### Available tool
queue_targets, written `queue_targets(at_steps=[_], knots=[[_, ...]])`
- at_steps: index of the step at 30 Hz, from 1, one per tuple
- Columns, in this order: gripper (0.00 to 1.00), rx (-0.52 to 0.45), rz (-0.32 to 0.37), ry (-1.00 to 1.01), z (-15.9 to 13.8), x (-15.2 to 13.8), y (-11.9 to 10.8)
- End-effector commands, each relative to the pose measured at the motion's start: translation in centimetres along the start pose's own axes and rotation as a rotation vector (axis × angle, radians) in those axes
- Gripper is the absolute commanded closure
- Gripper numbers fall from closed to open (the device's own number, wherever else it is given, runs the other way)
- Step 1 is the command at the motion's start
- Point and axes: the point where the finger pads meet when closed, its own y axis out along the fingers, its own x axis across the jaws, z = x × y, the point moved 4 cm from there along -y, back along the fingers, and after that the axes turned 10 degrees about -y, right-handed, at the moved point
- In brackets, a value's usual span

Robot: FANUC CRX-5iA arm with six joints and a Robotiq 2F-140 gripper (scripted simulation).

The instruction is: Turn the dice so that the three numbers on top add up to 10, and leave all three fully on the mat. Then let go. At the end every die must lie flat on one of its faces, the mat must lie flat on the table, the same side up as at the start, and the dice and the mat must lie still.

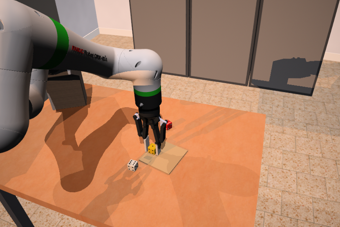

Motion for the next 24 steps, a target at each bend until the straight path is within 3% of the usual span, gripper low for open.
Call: queue_targets(at_steps=[1, 14, 24], knots=[[0.72, 0.000, 0.000, 0.000, 0.0, 0.0, 0.0], [0.72, 0.000, 0.000, 0.000, 0.0, 0.0, -1.9], [0.72, 0.000, 0.000, 0.000, 0.0, 0.0, -7.1]])
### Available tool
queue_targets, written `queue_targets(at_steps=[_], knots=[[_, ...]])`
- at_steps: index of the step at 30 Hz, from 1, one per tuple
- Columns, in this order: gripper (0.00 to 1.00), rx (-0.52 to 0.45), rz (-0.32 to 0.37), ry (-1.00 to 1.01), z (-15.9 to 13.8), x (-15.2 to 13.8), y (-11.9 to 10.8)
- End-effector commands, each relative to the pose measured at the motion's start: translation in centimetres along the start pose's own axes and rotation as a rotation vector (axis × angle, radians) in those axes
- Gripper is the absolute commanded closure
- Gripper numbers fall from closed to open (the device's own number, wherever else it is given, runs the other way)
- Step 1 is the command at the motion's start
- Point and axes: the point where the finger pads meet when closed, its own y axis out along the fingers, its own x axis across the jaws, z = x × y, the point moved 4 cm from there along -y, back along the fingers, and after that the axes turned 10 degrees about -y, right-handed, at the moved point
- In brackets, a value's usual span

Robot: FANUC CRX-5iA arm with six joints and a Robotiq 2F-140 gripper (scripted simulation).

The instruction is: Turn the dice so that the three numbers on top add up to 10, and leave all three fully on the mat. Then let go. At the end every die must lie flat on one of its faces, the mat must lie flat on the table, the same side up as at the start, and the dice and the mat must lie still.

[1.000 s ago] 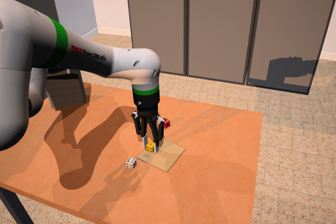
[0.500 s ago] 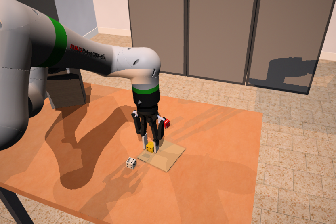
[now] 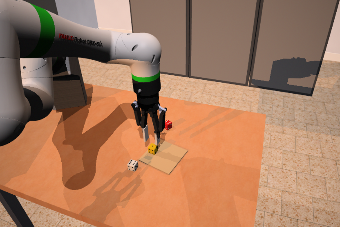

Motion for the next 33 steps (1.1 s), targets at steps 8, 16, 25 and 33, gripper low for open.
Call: queue_targets(at_steps=[8, 16, 25, 33], knots=[[0.72, 0.002, -0.004, 0.000, 0.0, -0.1, -3.5], [0.00, 0.002, -0.004, 0.000, 0.0, -0.1, -3.7], [0.00, 0.002, -0.004, 0.000, 0.0, -0.1, -3.7], [0.00, 0.002, -0.004, 0.000, 0.0, -0.1, -3.7]])
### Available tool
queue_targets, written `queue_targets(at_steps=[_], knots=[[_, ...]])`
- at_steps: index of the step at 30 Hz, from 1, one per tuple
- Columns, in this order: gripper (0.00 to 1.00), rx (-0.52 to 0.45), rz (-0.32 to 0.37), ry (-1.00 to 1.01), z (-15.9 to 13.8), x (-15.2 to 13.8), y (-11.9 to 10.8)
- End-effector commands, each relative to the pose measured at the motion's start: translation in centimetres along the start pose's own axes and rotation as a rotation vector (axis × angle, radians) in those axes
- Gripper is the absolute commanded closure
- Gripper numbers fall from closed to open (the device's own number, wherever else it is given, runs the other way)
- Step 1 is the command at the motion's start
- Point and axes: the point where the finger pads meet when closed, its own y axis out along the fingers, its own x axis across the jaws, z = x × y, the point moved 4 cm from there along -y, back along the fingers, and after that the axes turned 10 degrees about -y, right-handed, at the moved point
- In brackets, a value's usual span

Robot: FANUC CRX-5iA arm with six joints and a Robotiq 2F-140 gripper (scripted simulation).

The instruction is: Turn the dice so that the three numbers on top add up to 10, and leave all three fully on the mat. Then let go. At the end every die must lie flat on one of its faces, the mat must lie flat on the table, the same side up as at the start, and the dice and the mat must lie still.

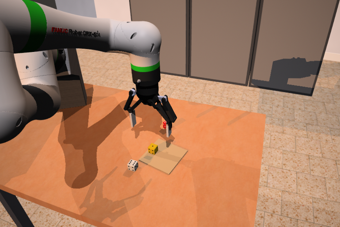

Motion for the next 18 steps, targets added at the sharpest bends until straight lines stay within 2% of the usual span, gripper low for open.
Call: queue_targets(at_steps=[1, 8, 18], knots=[[0.00, 0.000, 0.000, -0.002, 0.0, 0.0, 0.0], [0.00, -0.001, 0.000, -0.085, -0.5, -0.2, 0.0], [0.00, -0.003, 0.000, -0.488, -2.7, -0.8, 0.0]])
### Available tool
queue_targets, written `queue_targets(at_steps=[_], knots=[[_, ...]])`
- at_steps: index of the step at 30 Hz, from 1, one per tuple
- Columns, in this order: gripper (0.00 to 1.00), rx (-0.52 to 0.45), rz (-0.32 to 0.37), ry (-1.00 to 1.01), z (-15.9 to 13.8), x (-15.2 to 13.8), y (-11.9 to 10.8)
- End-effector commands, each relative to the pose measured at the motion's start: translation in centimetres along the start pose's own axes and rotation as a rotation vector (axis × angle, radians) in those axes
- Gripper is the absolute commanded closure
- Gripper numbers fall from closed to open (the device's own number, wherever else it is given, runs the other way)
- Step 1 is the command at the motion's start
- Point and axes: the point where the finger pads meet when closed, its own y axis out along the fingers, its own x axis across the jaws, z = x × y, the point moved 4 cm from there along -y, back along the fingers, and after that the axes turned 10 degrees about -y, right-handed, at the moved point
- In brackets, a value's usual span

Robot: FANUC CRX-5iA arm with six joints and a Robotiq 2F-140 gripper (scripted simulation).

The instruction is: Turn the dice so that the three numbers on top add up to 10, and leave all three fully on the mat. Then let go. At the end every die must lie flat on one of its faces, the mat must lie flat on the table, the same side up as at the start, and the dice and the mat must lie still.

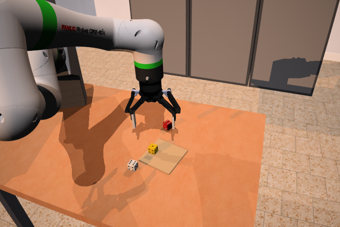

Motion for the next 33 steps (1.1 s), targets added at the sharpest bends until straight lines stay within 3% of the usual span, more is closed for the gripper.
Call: queue_targets(at_steps=[1, 8, 9, 21, 24, 25, 33], knots=[[0.00, -0.008, -0.005, -0.159, -0.7, -0.6, 0.0], [0.00, -0.009, -0.004, -0.345, -1.6, -1.2, 0.0], [0.00, -0.010, -0.004, -0.446, -2.1, -1.5, 0.0], [0.00, -0.011, -0.001, -0.876, -4.4, -2.8, 0.1], [0.00, -0.011, -0.001, -0.888, -4.4, -2.8, 0.1], [0.00, -0.011, -0.001, -1.003, -5.1, -3.1, 0.1], [0.00, -0.011, 0.001, -1.275, -6.5, -3.9, 0.2]])
